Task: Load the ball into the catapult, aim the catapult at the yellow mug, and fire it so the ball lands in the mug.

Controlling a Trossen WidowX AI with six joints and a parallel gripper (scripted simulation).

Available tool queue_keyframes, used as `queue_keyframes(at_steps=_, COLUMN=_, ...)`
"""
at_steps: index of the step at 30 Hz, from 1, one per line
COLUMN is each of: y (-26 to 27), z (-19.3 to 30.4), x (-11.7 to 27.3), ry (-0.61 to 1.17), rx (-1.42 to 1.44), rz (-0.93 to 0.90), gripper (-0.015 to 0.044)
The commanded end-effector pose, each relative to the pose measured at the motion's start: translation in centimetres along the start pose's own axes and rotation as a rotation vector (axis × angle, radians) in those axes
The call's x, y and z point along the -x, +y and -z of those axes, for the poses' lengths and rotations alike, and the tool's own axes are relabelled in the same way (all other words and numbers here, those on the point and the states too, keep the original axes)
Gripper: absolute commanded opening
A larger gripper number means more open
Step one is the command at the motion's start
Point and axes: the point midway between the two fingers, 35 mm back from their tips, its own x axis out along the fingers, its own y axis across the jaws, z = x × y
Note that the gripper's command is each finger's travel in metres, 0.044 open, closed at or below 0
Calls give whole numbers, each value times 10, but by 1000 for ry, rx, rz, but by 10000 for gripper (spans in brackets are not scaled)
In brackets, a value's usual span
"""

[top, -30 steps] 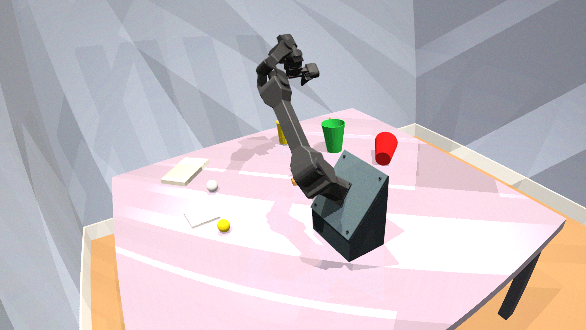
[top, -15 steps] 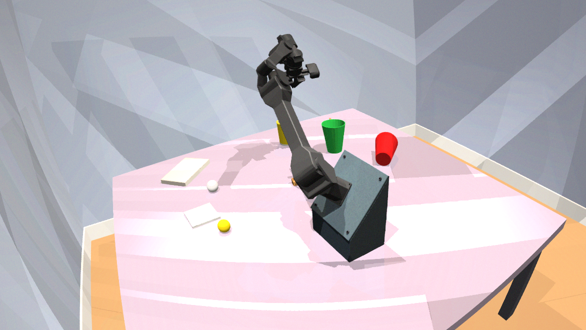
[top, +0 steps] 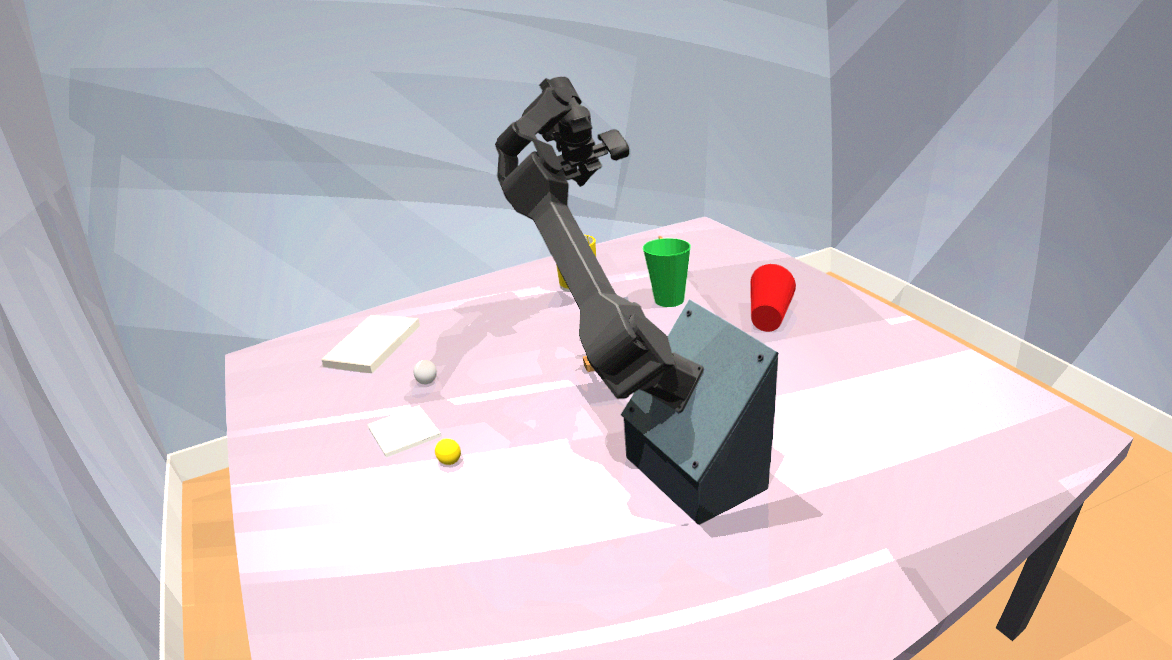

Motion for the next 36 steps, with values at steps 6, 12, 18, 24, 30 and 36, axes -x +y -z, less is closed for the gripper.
queue_keyframes(at_steps=6, y=34, z=35, x=-10, ry=126, rx=228, rz=56, gripper=0)
queue_keyframes(at_steps=12, y=52, z=58, x=-11, ry=204, rx=377, rz=83, gripper=0)
queue_keyframes(at_steps=18, y=68, z=83, x=-9, ry=283, rx=523, rz=101, gripper=0)
queue_keyframes(at_steps=24, y=84, z=110, x=-4, ry=374, rx=682, rz=111, gripper=0)
queue_keyframes(at_steps=30, y=97, z=140, x=3, ry=471, rx=845, rz=109, gripper=0)
queue_keyframes(at_steps=36, y=108, z=172, x=12, ry=573, rx=1010, rz=96, gripper=0)
